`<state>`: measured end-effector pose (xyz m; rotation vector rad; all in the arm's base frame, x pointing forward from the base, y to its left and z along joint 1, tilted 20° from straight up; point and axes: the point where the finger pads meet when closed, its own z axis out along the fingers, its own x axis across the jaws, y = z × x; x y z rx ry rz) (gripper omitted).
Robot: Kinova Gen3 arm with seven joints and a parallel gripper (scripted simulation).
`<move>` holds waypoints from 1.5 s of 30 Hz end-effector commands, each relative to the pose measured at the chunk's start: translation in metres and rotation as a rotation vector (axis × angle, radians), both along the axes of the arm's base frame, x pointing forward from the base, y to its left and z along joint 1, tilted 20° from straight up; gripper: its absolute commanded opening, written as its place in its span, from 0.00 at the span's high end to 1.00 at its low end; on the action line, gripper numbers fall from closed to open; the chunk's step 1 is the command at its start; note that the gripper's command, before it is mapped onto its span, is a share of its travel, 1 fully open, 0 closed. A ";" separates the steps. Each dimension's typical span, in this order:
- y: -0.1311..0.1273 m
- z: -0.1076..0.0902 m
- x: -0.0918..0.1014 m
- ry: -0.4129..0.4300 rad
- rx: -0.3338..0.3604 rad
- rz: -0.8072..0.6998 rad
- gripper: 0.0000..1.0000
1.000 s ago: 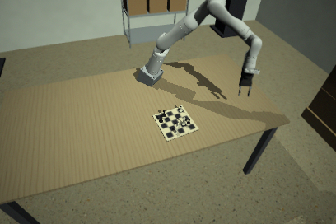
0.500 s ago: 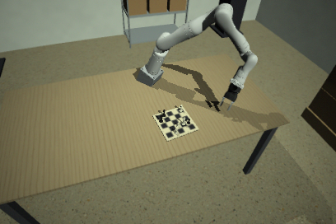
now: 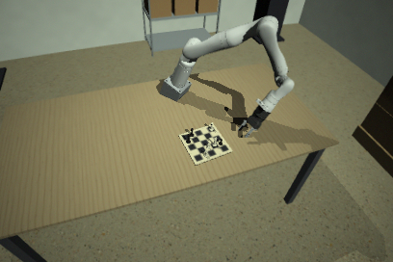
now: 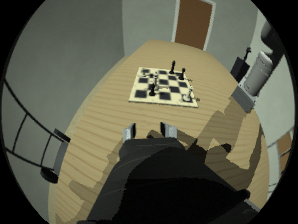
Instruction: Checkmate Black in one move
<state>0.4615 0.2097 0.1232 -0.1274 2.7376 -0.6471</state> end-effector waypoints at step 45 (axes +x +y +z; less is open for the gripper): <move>-0.023 -0.013 -0.003 -0.032 -0.052 -0.094 0.00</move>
